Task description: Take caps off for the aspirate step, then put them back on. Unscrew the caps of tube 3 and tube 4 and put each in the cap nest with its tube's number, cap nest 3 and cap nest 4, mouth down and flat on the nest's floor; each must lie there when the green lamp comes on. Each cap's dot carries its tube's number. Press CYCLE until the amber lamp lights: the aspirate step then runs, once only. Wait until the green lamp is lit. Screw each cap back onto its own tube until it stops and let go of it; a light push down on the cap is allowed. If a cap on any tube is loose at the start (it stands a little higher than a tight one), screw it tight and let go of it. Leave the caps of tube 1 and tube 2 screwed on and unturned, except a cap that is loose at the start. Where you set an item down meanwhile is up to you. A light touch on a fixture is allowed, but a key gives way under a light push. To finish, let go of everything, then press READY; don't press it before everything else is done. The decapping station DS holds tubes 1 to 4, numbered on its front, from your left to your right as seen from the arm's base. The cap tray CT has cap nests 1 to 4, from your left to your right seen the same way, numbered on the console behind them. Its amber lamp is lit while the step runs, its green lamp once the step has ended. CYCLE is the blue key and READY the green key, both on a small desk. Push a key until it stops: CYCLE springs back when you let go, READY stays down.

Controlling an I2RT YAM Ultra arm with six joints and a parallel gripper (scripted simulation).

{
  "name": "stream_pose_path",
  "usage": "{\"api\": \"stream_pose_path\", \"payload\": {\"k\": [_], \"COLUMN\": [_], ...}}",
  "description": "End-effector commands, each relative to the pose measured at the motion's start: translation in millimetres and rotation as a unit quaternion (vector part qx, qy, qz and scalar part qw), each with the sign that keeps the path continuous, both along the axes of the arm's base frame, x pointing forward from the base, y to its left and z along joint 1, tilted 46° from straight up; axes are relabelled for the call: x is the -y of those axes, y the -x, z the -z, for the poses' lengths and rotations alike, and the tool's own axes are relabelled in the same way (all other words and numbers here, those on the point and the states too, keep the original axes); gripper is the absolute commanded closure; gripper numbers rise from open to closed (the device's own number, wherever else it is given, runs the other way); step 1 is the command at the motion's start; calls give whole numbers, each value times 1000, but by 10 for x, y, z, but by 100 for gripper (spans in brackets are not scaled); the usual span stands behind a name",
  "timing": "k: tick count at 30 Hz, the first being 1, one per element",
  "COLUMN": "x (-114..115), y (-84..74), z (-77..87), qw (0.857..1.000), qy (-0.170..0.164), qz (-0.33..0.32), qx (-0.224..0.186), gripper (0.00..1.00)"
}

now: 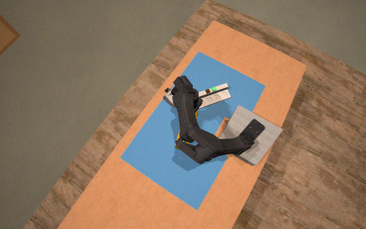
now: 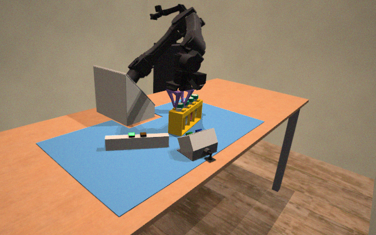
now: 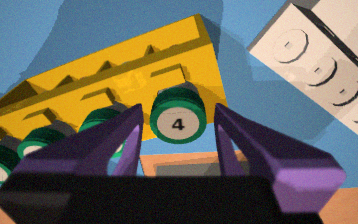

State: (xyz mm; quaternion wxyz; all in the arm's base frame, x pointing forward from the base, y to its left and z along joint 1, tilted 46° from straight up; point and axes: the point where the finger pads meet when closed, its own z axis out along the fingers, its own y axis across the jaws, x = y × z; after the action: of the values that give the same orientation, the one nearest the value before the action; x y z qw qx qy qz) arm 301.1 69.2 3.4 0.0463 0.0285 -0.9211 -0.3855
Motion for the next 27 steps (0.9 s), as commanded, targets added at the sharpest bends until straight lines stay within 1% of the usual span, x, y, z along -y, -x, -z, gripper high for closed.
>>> {"api": "stream_pose_path", "payload": {"k": [1, 2, 16, 21, 27], "x": [49, 49, 49, 48, 46], "y": [-23, -23, -23, -23, -22], "z": [-14, -14, -14, -12, -10], "qw": [1000, 1000, 1000, 998, 986], "qy": [-1, -1, -1, 7, 17], "qz": [-5, -5, -5, 53, 122], "qx": [17, 17, 17, -42, -112], "gripper": [51, 100, 100, 100, 100]}}
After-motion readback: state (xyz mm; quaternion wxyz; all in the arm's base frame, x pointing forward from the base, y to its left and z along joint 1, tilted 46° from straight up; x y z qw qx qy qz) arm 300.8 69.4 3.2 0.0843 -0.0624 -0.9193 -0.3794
